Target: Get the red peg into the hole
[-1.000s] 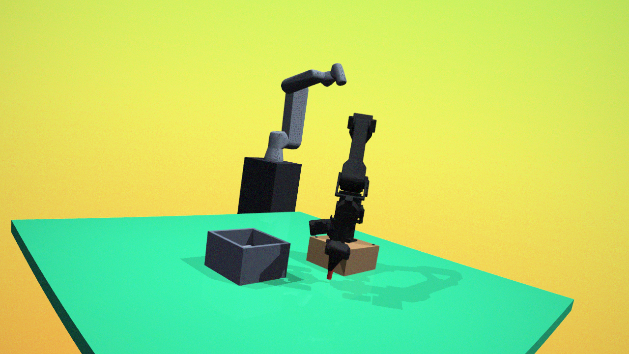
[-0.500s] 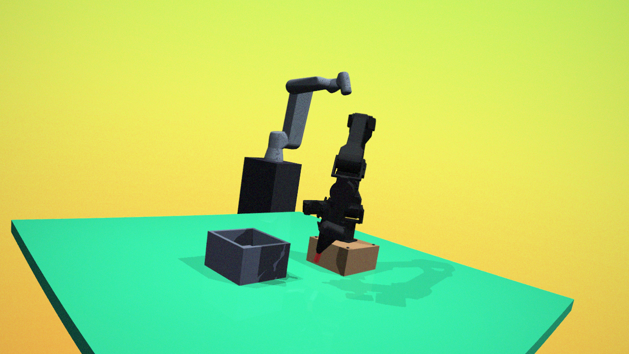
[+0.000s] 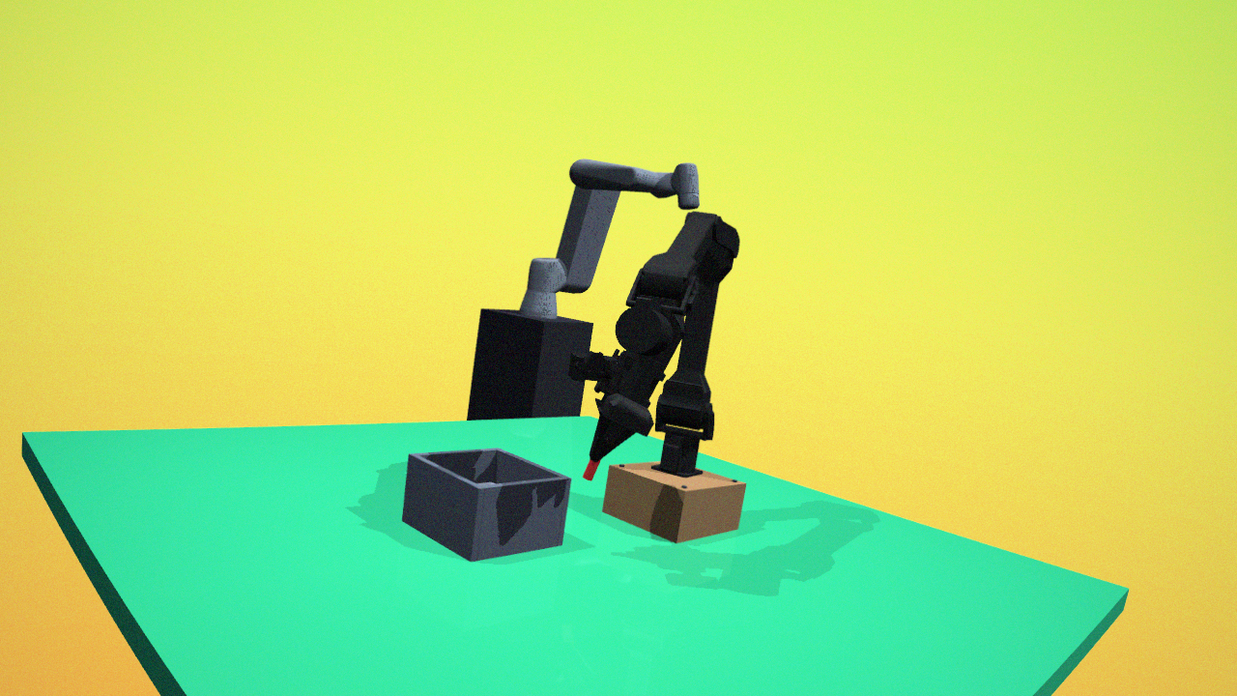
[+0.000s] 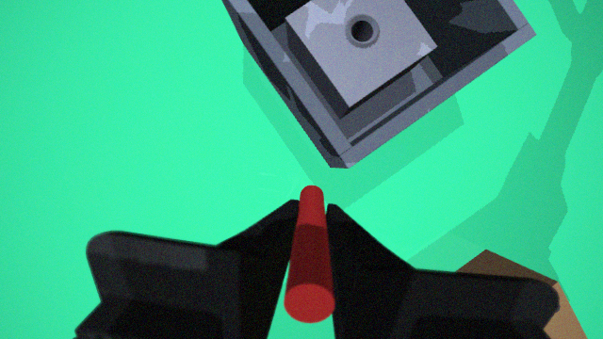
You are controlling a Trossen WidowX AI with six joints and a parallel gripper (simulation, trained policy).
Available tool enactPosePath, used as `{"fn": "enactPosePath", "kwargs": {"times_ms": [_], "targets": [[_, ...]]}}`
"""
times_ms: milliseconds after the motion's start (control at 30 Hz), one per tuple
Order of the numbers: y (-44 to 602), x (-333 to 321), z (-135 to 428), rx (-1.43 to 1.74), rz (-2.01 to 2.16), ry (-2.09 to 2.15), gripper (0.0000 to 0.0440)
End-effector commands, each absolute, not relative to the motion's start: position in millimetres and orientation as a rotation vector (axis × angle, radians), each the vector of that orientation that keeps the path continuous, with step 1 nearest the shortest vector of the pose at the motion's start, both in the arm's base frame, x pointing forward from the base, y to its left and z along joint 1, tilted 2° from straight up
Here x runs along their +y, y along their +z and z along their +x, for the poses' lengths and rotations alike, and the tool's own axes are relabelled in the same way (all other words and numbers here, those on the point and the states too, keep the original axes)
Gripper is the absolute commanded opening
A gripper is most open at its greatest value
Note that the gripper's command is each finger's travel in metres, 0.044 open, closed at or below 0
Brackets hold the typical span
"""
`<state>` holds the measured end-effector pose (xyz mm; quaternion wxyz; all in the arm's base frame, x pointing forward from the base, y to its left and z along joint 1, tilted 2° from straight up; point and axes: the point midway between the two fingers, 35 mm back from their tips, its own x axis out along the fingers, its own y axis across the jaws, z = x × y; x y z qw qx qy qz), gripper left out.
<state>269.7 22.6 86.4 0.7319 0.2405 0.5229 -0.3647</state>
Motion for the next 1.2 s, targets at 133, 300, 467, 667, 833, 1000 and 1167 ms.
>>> {"fn": "enactPosePath", "kwargs": {"times_ms": [133, 300, 467, 667, 833, 1000, 1167], "targets": [[101, -5, 288, 1.131, 0.535, -0.821, 0.0], [103, -23, 297, 1.124, 0.559, -0.838, 0.0], [102, -43, 306, 1.114, 0.585, -0.858, 0.0], [98, -66, 317, 1.102, 0.62, -0.881, 0.0], [92, -82, 324, 1.1, 0.647, -0.894, 0.0], [83, -94, 329, 1.111, 0.669, -0.899, 0.0], [69, -100, 334, 1.129, 0.684, -0.9, 0.0]]}}
